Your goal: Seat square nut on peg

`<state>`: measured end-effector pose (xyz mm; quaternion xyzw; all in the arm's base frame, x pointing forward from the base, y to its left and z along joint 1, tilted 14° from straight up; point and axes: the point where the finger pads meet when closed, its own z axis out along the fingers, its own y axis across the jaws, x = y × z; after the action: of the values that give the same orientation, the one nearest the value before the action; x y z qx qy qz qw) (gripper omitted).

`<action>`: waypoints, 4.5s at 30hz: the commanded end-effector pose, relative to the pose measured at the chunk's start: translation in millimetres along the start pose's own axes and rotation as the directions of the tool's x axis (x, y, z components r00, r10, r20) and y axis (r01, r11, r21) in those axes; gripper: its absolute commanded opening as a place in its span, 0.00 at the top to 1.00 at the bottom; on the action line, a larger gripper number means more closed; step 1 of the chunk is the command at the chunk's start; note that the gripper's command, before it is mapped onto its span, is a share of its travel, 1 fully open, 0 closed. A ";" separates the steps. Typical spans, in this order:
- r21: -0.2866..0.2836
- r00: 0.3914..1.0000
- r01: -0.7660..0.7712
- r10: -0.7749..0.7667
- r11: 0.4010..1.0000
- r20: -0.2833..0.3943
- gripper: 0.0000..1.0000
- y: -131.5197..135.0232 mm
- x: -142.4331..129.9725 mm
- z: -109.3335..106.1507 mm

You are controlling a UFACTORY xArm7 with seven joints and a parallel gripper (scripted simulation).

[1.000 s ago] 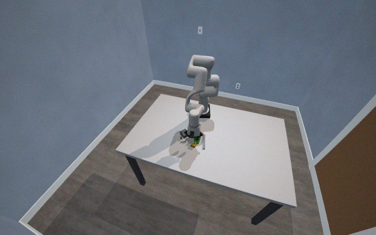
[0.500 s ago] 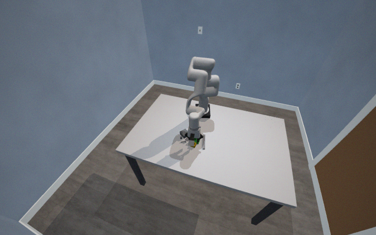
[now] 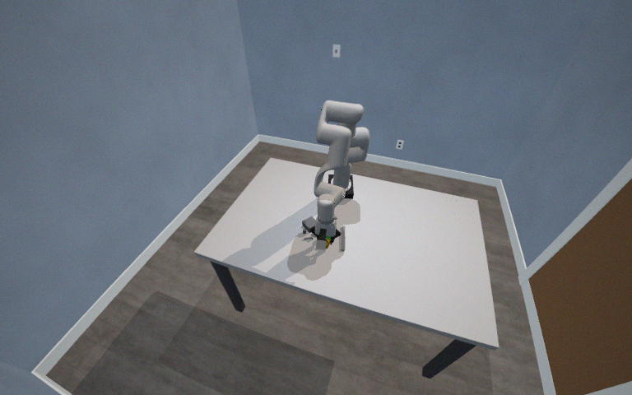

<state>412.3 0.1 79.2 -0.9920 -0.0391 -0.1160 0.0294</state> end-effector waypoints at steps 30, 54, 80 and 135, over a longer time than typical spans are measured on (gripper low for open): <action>-0.015 1.000 -0.001 0.001 1.000 -0.006 1.00 5.4 0.1 18.5; -0.012 1.000 -0.001 0.001 1.000 -0.006 1.00 4.6 0.5 14.9; -0.008 1.000 0.000 0.000 1.000 -0.005 1.00 3.3 1.1 -19.7; -0.014 0.988 -0.152 0.151 0.988 -0.007 1.00 -5.0 -62.9 -50.7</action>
<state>338.4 -2.7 112.9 -0.9921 0.0371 -0.1153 0.0313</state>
